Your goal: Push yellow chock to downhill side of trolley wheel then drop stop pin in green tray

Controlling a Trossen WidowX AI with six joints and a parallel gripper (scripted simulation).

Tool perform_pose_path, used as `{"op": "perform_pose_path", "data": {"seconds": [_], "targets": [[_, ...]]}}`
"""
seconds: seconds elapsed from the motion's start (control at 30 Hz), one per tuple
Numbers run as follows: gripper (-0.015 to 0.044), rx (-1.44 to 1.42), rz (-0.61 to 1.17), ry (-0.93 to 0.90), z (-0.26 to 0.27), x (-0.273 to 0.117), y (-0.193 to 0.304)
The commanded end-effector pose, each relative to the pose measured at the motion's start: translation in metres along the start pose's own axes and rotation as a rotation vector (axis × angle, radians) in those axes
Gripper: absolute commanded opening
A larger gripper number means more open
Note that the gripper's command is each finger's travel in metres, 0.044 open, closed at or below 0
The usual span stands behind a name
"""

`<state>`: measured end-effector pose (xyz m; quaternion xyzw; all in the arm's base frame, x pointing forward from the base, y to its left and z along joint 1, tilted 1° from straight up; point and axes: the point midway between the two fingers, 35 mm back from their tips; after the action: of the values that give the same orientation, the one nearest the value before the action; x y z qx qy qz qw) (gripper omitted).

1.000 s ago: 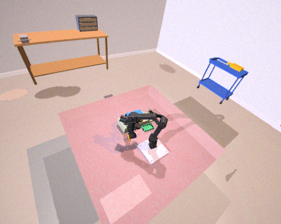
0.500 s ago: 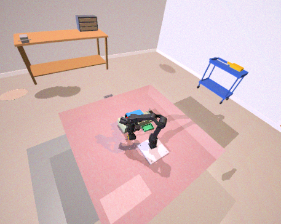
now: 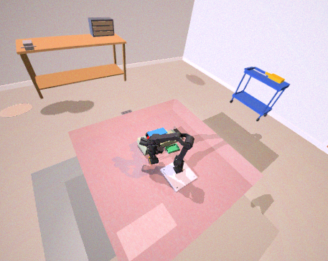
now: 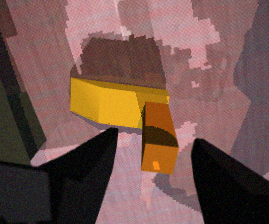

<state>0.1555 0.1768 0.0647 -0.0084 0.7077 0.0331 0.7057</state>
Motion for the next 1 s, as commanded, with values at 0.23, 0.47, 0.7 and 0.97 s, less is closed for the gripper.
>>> {"op": "perform_pose_path", "data": {"seconds": [0.23, 0.47, 0.7, 0.97], "targets": [[0.0190, 0.003, -0.009, 0.004, -0.001, 0.020, -0.002], [0.0111, 0.000, -0.002, 0.002, -0.001, 0.017, -0.001], [0.0025, 0.000, -0.002, 0.002, -0.001, 0.017, -0.001], [0.0000, 0.003, -0.008, 0.004, -0.002, -0.006, -0.002]]}}
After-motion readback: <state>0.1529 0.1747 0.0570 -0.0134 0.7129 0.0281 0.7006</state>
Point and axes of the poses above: the point midway between the two fingers, 35 mm back from their tips, its own x axis out along the fingers, its own z axis across the jaws, y = z × x, and after that the axes turned 13 degrees about -x, right-handed
